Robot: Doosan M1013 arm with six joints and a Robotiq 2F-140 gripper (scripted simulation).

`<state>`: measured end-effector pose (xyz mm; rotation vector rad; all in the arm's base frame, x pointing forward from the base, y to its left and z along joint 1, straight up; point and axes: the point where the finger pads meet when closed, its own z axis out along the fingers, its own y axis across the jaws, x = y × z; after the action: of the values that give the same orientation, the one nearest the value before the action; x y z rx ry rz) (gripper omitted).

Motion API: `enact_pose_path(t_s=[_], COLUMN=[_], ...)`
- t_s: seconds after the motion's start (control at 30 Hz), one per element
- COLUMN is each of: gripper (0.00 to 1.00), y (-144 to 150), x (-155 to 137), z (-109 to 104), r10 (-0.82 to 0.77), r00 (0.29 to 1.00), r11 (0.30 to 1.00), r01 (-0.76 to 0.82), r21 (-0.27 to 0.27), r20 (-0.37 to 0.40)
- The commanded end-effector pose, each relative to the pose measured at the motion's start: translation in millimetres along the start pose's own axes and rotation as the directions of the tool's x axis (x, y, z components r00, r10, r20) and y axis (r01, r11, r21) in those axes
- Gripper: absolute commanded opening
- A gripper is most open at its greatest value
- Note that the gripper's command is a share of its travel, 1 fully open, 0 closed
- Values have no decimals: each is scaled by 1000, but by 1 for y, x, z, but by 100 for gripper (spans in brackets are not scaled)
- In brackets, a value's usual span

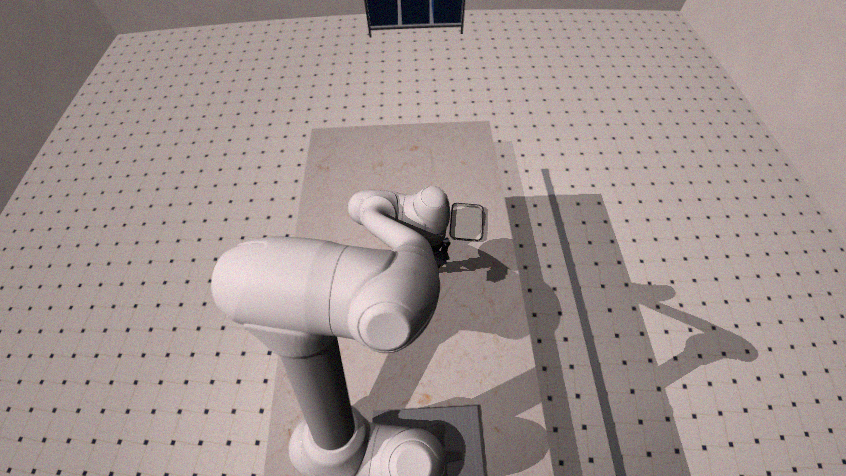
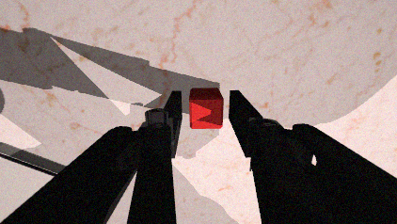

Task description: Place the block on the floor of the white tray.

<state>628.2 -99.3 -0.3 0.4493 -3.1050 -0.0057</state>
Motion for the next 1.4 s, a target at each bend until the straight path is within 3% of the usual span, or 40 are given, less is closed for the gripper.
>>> enact_pose_path(t_s=[0.0, 0.57, 0.6, 1.37], gripper=[36, 36, 10, 10], y=[0, 0, 0, 0], x=[-1, -1, -1, -1], z=[3, 7, 7, 7], r10=[0, 0, 0, 0], r00=[1000, 1000, 1000, 1000], r11=[1000, 1000, 1000, 1000], r01=[0, 0, 0, 0], r21=[0, 0, 0, 0], r20=[2, 2, 2, 2])
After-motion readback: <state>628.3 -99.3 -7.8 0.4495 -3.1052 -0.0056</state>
